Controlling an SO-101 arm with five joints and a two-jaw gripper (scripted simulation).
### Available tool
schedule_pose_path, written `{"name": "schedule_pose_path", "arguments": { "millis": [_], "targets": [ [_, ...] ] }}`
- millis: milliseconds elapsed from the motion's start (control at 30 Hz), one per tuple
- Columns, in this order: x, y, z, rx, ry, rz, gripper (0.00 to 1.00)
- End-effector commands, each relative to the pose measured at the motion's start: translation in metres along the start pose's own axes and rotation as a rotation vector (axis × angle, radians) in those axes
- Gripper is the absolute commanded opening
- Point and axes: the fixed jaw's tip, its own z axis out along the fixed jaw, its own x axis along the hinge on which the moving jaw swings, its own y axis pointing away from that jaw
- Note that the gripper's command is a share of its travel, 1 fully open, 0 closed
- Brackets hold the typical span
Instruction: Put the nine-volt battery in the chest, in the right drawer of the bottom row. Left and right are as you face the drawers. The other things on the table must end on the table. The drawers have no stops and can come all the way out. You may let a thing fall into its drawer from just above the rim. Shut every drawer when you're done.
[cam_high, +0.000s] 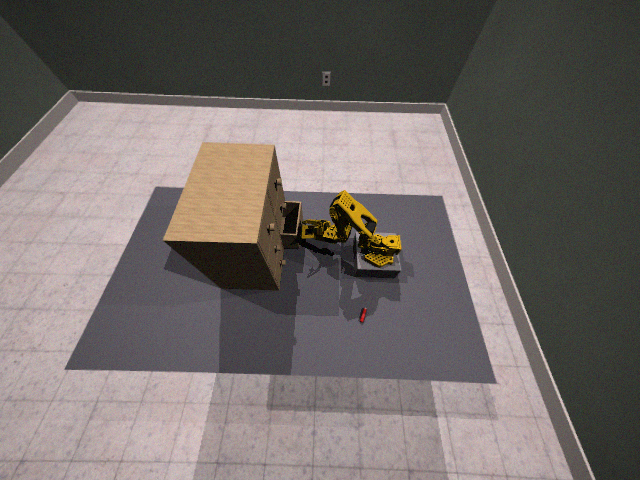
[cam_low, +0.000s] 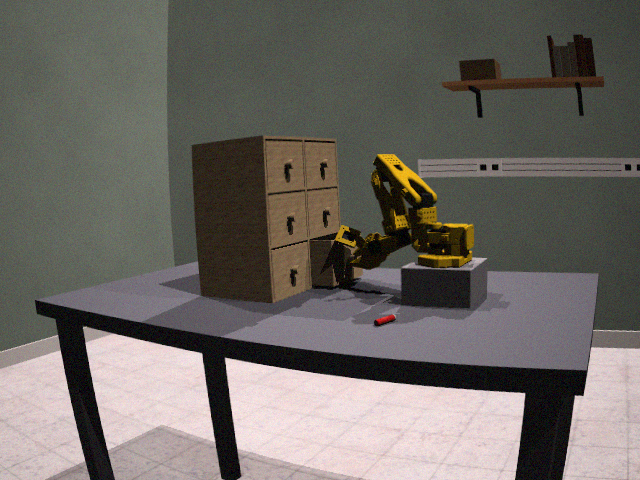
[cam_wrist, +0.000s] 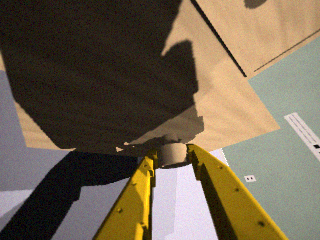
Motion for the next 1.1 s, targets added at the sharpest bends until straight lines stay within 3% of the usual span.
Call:
{"name": "schedule_pose_path", "arguments": {
  "millis": [0,1067],
  "targets": [
    [0.0031,0.0002,-0.0042,0.000,0.012,-0.002,0.00],
    [0.0078,-0.0005,-0.0125,-0.004,0.038,0.005,0.00]
  ]
}}
